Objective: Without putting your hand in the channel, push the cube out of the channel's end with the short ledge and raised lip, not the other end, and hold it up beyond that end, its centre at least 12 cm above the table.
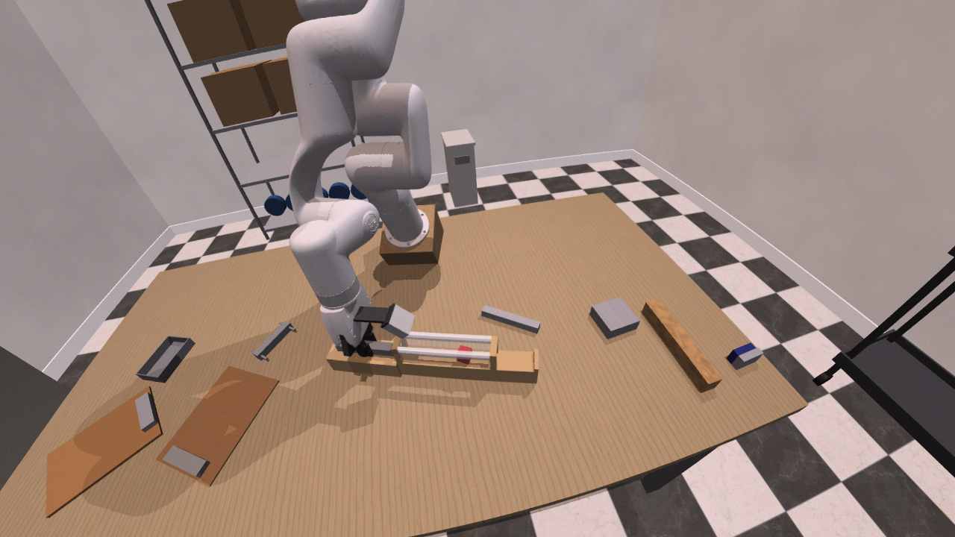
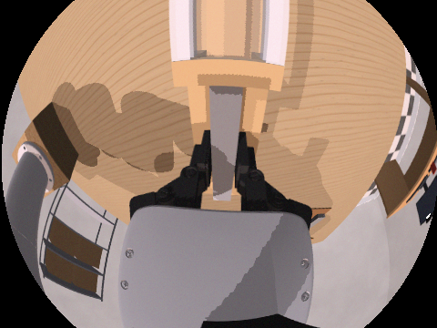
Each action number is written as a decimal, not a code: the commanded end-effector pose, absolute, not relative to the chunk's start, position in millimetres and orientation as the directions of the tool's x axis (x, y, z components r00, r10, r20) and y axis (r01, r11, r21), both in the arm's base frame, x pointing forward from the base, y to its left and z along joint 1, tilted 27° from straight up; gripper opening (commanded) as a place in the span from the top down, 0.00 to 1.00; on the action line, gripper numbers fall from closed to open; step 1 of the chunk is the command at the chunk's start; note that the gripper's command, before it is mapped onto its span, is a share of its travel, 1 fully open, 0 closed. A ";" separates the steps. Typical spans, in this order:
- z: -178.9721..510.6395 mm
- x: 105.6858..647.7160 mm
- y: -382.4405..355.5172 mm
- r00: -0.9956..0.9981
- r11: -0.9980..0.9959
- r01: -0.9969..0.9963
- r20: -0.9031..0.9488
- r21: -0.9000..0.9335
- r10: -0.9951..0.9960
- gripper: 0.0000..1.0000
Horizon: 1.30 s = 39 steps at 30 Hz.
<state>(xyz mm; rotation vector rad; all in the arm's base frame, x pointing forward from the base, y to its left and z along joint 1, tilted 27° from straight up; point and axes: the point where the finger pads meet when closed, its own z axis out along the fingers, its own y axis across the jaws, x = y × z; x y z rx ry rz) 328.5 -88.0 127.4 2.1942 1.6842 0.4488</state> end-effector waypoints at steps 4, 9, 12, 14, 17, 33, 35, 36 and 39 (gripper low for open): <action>129.5 334.5 -69.2 0.249 -0.241 0.860 0.042 0.450 0.968 1.00; 130.2 338.4 -55.3 0.249 -0.241 0.860 0.042 0.450 0.968 1.00; 130.3 339.0 -53.0 0.249 -0.241 0.860 0.042 0.450 0.968 1.00; 130.5 340.1 -48.9 0.249 -0.241 0.860 0.042 0.450 0.968 1.00; 130.7 341.2 -44.8 0.249 -0.241 0.860 0.042 0.450 0.968 1.00; 130.8 341.8 -42.7 0.249 -0.241 0.860 0.042 0.450 0.968 1.00; 130.8 341.8 -42.7 0.249 -0.241 0.860 0.042 0.450 0.968 0.62; 130.8 341.8 -42.7 0.249 -0.241 0.860 0.042 0.450 0.968 0.62; 130.8 341.8 -42.7 0.249 -0.241 0.860 0.042 0.450 0.968 0.62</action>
